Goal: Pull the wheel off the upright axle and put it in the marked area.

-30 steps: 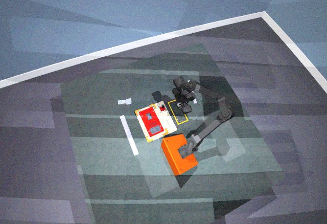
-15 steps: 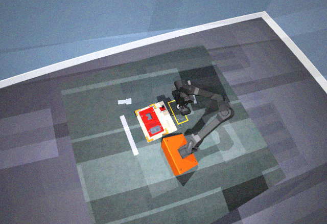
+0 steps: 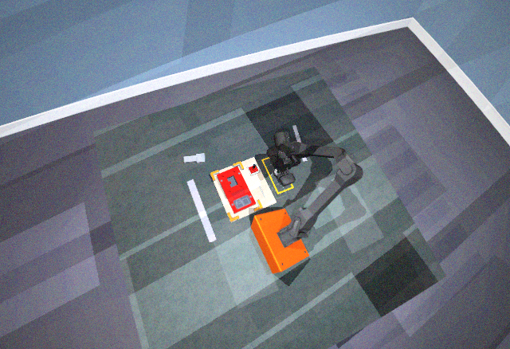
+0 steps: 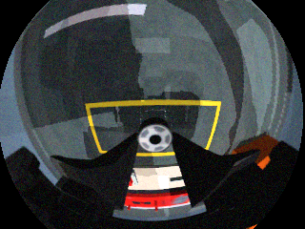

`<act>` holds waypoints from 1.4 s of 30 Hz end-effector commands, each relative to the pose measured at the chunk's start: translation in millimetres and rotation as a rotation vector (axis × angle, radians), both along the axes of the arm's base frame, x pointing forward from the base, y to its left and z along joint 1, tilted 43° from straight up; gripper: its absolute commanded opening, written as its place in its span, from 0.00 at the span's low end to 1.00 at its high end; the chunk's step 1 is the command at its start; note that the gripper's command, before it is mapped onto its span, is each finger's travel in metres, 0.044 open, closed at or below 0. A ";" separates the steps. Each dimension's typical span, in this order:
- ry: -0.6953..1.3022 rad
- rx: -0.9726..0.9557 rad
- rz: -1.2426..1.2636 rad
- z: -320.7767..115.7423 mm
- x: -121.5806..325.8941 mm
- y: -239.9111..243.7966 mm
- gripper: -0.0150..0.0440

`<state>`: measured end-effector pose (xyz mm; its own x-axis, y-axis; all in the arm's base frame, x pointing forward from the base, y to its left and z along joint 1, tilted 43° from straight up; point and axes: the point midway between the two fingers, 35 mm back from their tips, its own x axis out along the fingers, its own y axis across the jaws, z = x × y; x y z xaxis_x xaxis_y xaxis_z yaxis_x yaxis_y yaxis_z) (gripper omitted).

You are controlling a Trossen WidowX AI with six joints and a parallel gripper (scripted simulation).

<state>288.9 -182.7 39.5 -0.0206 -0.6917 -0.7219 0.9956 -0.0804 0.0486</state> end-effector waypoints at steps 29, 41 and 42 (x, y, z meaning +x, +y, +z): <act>0.006 0.013 0.005 44.9 -65.6 102.8 1.00; 0.007 0.010 0.004 45.6 -73.3 107.0 1.00; 0.007 0.010 0.004 45.6 -73.3 107.0 1.00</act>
<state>217.9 -76.5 85.2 -0.0216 -0.6861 -0.7272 0.9966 -0.0729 0.0392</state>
